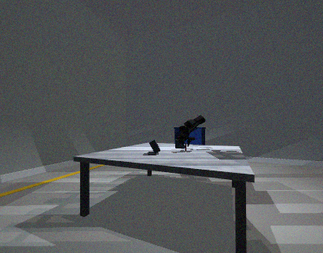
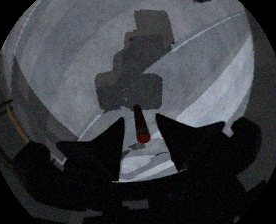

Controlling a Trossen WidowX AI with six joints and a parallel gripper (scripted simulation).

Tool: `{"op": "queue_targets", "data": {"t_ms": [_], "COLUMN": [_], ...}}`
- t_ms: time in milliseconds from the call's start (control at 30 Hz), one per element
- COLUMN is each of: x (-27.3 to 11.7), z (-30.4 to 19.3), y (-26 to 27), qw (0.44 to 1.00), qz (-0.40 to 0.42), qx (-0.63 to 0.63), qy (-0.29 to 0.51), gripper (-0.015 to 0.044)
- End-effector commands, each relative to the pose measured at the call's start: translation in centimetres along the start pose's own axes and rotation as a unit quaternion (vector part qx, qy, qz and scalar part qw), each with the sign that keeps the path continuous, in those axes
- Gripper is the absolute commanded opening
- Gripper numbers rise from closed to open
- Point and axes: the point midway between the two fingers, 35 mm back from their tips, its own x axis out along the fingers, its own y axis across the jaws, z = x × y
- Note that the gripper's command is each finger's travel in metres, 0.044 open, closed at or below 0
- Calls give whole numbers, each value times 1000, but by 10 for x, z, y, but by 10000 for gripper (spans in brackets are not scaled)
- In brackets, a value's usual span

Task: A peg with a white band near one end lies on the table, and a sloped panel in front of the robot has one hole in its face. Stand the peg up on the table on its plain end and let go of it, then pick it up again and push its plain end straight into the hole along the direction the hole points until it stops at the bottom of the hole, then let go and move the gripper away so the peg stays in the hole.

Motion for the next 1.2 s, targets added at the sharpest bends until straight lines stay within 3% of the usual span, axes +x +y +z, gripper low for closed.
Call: {"op": "queue_targets", "data": {"t_ms": [0,100,333,1167], "x": [0,0,0,-76], "z": [0,0,0,5], "y": [0,0,0,-1], "qw": [1000,1000,1000,1000], "qz": [0,0,0,1], "qx": [-1,-1,-1,2], "qy": [1,1,1,1], "gripper": [125,46,0,0]}}
